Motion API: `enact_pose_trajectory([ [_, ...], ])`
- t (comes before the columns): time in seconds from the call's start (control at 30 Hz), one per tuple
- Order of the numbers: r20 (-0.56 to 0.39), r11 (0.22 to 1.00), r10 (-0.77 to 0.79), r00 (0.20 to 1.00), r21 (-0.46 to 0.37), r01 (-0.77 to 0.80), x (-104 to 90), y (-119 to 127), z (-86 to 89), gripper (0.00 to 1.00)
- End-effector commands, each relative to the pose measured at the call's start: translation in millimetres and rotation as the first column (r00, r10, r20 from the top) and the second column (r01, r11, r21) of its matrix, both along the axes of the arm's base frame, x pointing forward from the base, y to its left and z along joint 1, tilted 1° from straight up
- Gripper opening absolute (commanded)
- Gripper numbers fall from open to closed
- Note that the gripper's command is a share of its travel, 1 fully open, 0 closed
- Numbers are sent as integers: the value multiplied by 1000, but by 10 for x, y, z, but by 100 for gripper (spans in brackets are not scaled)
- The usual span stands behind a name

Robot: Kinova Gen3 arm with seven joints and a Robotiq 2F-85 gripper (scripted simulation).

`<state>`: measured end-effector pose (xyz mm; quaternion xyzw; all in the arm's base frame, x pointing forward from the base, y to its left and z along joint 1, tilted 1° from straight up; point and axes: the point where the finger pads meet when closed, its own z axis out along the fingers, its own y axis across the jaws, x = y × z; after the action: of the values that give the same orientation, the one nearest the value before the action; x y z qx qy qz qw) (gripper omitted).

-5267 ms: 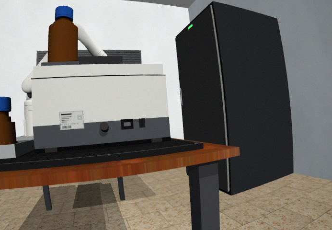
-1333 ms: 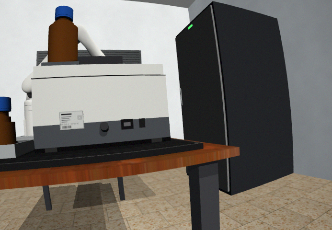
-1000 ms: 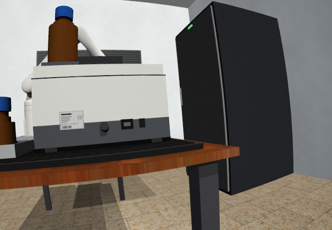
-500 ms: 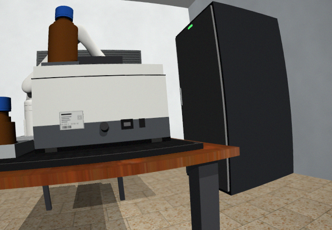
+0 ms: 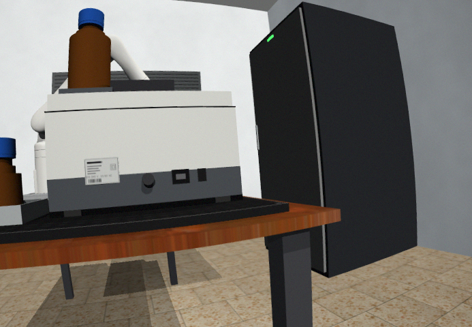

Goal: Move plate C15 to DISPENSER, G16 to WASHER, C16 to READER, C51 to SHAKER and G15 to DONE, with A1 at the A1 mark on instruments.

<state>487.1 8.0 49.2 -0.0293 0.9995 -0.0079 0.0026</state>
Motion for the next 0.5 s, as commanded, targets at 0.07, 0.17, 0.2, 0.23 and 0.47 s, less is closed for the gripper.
enact_pose_trajectory([
  [0.07,2,1000,0,1000,0,0,6,1,24,94],
  [0.17,2,1000,0,1000,0,0,6,1,34,94],
  [0.2,2,1000,0,1000,0,0,6,1,38,94],
  [0.23,2,1000,0,1000,0,0,6,1,41,94],
  [0.47,2,1000,0,1000,0,0,6,1,58,94],
])
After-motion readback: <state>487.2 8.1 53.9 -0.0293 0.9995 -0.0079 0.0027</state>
